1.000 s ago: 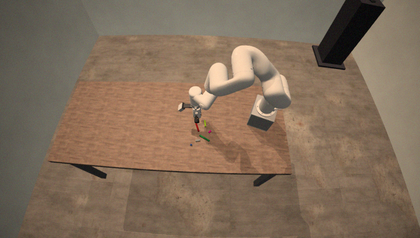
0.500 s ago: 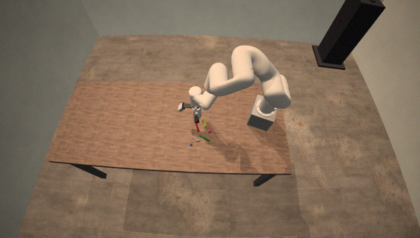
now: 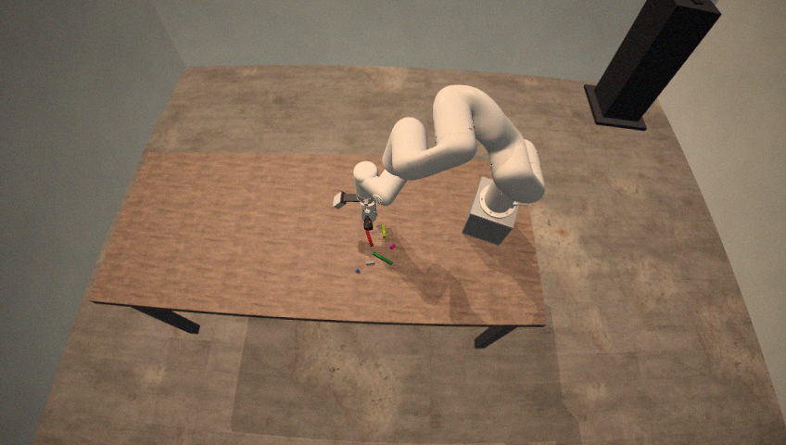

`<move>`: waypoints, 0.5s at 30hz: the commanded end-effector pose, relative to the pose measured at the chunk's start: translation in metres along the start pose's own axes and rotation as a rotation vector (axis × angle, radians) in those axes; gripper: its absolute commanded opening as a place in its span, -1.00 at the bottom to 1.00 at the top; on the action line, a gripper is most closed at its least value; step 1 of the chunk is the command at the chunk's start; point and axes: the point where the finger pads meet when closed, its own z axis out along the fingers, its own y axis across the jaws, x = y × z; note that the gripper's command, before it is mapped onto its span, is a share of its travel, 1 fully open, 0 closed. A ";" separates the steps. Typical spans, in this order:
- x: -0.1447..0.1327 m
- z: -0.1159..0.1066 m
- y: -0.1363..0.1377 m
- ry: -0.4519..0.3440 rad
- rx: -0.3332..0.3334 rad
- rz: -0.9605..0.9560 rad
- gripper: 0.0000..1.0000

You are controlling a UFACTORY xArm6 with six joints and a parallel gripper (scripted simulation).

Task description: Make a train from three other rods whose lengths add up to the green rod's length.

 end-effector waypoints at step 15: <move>0.003 -0.001 -0.009 0.003 0.000 -0.119 1.00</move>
